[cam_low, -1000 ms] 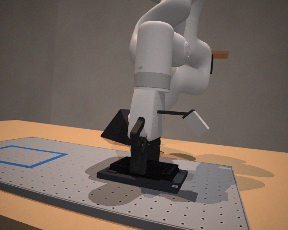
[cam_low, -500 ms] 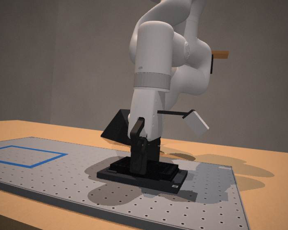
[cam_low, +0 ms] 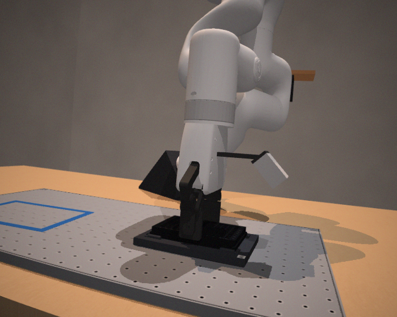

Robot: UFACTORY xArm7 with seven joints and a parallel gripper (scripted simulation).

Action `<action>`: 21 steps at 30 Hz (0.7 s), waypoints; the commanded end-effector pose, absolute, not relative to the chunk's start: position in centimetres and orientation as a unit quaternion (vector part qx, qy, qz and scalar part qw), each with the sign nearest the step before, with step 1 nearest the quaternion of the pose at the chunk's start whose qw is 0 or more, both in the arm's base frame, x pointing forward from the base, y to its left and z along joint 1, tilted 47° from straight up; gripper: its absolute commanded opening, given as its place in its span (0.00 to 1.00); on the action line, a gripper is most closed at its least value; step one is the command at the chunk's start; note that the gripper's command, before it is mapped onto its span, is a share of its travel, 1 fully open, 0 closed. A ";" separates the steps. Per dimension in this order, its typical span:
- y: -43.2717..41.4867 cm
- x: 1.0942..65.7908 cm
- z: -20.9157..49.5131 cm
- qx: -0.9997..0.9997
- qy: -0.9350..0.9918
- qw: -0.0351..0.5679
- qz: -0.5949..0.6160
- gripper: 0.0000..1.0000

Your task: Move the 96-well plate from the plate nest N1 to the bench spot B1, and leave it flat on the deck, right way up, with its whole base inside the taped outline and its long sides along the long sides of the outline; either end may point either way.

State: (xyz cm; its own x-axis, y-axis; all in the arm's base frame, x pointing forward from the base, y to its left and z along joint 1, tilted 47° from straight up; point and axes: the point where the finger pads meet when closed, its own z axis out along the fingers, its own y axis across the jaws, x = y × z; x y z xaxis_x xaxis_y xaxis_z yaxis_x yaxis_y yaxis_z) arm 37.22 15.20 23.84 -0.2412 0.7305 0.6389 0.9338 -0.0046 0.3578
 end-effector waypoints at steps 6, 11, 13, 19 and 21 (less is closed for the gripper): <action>14.9 37.2 24.2 -0.601 -0.692 0.134 -0.377 0.00; 14.6 37.1 24.4 -0.601 -0.692 0.134 -0.377 0.00; 14.5 37.1 24.5 -0.601 -0.692 0.134 -0.377 0.00; 14.3 37.0 24.8 -0.601 -0.692 0.134 -0.377 0.00; 14.2 37.0 24.9 -0.601 -0.692 0.134 -0.377 0.00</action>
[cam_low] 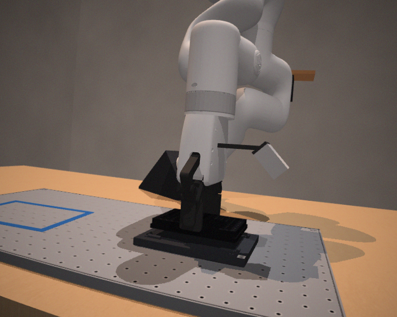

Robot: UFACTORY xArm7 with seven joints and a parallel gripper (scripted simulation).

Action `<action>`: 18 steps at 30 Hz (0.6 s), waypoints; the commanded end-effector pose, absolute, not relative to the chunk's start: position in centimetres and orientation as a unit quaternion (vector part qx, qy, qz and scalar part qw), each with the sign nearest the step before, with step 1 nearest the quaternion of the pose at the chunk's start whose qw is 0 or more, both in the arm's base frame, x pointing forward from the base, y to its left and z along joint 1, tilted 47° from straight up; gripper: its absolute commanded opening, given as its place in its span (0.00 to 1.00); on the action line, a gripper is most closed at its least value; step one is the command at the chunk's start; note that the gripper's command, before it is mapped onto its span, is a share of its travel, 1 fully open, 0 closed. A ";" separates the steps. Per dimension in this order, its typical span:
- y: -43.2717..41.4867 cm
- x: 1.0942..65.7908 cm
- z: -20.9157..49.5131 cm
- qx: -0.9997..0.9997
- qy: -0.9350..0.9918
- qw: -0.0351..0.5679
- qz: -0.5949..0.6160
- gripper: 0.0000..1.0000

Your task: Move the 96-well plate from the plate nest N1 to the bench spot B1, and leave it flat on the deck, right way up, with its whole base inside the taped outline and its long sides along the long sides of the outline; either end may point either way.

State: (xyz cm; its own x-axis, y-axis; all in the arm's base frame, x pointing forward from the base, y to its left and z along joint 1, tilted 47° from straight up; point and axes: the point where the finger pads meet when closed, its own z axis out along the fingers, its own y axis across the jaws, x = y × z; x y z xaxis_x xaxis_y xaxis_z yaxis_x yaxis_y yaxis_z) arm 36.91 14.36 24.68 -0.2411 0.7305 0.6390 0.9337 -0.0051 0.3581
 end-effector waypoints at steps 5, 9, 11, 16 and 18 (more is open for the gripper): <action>14.0 36.9 25.0 -0.601 -0.692 0.134 -0.377 0.00; 13.9 36.8 25.2 -0.601 -0.692 0.134 -0.377 0.00; 13.8 36.8 25.3 -0.601 -0.692 0.134 -0.377 0.00; 13.8 36.8 25.3 -0.601 -0.692 0.134 -0.377 0.00; 13.8 36.8 25.3 -0.601 -0.692 0.134 -0.377 0.00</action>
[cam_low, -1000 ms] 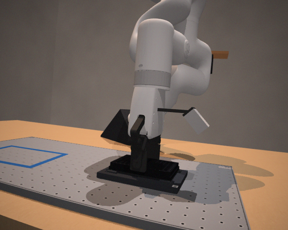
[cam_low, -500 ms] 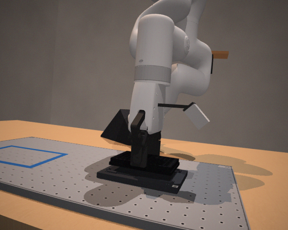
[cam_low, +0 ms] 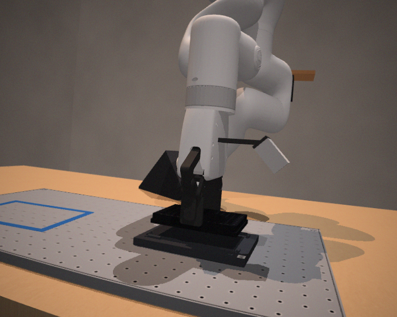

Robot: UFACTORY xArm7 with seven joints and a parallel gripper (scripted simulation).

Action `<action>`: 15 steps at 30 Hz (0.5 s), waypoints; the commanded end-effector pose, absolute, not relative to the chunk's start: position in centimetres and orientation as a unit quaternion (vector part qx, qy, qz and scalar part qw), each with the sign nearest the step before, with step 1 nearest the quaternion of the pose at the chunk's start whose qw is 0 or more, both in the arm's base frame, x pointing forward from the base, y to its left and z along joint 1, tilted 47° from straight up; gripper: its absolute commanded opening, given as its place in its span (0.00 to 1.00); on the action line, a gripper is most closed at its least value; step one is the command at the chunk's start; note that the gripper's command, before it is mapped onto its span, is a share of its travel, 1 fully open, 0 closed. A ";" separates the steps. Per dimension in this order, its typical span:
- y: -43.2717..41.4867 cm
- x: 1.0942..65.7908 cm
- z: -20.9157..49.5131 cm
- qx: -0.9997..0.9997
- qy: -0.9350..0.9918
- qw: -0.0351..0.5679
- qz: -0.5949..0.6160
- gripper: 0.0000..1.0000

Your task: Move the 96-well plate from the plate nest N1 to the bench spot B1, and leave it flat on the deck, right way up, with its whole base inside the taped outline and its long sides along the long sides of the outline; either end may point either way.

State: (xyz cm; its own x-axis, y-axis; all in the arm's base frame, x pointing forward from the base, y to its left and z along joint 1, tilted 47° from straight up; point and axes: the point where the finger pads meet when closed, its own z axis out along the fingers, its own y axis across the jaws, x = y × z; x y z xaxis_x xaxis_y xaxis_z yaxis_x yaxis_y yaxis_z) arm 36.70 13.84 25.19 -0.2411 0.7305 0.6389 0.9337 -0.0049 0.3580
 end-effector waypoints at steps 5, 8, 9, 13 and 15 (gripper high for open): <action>13.3 36.6 25.8 -0.601 -0.692 0.134 -0.377 0.00; 13.0 36.5 26.1 -0.601 -0.692 0.134 -0.377 0.00; 12.9 36.5 26.2 -0.601 -0.692 0.134 -0.377 0.00; 12.4 36.3 26.7 -0.601 -0.692 0.134 -0.377 0.00; 12.2 36.2 26.9 -0.601 -0.691 0.134 -0.377 0.00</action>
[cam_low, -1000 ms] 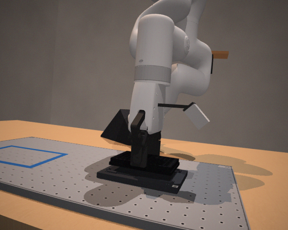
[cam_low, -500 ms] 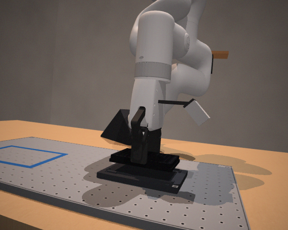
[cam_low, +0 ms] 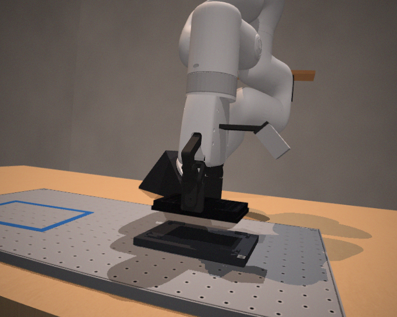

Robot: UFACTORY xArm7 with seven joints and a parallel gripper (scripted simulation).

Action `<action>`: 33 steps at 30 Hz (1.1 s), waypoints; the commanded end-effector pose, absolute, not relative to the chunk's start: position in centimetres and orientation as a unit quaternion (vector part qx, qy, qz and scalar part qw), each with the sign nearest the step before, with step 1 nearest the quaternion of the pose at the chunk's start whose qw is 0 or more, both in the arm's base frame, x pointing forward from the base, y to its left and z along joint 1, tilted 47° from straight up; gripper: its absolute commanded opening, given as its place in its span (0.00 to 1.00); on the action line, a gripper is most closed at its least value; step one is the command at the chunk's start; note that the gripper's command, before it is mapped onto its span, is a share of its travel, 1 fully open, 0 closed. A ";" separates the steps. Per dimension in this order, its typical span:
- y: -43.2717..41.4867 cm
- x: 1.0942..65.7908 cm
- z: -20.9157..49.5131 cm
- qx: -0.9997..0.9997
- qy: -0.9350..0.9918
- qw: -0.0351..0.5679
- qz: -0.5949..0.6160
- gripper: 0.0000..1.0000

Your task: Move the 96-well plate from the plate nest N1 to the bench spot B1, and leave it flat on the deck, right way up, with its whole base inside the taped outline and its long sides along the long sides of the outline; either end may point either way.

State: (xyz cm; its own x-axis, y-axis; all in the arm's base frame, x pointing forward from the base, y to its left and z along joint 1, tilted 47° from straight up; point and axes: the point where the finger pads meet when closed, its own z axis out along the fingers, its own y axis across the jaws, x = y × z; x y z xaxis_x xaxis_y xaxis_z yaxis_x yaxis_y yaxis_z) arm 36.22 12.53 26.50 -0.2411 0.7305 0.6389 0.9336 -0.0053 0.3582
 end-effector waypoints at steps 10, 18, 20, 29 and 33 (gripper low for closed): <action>11.3 35.8 27.8 -0.601 -0.691 0.134 -0.377 0.00; 10.5 35.5 28.6 -0.601 -0.691 0.134 -0.377 0.00; 10.3 35.5 28.7 -0.601 -0.691 0.134 -0.377 0.00; 9.6 35.2 29.4 -0.601 -0.691 0.134 -0.377 0.00; 9.6 35.2 29.4 -0.601 -0.691 0.134 -0.377 0.00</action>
